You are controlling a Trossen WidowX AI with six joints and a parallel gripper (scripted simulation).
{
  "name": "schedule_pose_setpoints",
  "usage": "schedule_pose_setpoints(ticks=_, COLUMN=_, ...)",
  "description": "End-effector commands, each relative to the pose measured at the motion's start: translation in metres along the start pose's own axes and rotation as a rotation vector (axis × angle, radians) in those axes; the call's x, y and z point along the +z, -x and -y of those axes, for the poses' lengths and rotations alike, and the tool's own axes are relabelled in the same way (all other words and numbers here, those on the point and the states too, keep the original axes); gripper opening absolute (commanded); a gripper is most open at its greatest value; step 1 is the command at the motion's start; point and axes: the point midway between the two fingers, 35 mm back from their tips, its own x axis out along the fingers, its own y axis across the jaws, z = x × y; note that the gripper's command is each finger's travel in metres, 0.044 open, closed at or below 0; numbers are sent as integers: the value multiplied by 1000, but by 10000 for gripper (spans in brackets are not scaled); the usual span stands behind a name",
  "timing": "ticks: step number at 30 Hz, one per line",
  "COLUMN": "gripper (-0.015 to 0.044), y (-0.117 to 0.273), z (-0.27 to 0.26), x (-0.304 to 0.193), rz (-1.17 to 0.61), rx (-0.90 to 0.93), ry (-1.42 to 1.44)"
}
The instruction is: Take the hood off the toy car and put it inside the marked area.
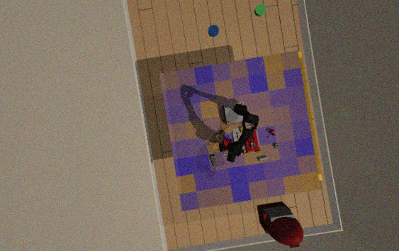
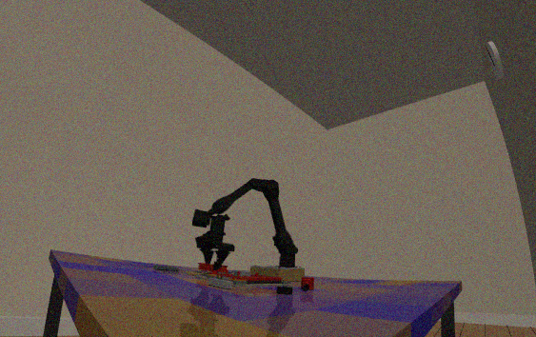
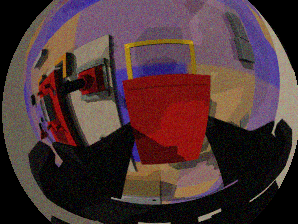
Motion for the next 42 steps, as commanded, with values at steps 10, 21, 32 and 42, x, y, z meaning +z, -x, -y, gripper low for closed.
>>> schedule_pose_setpoints(ticks=10, gripper=0, y=-6, z=-1, x=-2, rz=-5, rx=5, ry=6)
schedule_pose_setpoints(ticks=21, gripper=0, y=-12, z=-1, x=-2, rz=-5, rx=5, ry=6)
schedule_pose_setpoints(ticks=32, gripper=0, y=-17, z=-1, x=-2, rz=-5, rx=5, ry=6)
schedule_pose_setpoints(ticks=42, gripper=0, y=-22, z=-1, x=-2, rz=-5, rx=5, ry=6)
